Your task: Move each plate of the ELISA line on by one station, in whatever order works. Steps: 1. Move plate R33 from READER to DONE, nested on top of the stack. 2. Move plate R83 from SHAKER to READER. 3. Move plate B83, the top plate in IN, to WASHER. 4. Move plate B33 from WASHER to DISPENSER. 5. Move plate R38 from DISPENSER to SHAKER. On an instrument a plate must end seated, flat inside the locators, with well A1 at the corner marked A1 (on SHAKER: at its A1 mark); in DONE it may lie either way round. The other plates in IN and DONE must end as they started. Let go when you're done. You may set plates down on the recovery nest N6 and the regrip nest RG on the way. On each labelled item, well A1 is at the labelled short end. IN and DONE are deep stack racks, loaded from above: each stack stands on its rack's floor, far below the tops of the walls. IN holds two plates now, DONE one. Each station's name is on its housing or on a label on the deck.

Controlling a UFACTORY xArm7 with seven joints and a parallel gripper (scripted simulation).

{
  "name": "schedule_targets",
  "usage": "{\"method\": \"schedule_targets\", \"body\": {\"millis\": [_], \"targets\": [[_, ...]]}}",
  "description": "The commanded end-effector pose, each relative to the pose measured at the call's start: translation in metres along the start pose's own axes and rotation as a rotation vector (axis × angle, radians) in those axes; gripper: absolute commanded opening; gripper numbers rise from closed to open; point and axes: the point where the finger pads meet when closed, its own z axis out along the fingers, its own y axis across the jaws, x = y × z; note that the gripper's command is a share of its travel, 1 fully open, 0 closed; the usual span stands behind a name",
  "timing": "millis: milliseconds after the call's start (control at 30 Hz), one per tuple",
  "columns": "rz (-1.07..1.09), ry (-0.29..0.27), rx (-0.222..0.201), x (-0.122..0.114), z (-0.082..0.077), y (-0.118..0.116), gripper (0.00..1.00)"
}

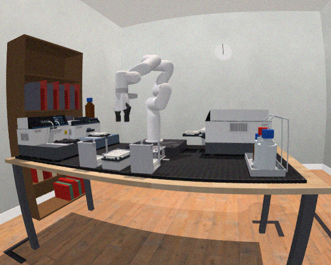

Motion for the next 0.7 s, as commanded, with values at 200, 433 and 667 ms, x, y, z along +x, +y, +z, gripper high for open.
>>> {"method": "schedule_targets", "body": {"millis": [200,433,667], "targets": [[-0.109,-0.003,0.0,-0.008,-0.001,0.032,1.0],[-0.109,-0.003,0.0,-0.012,-0.001,0.049,1.0],[-0.189,-0.003,0.0,-0.016,-0.001,0.068,1.0]]}}
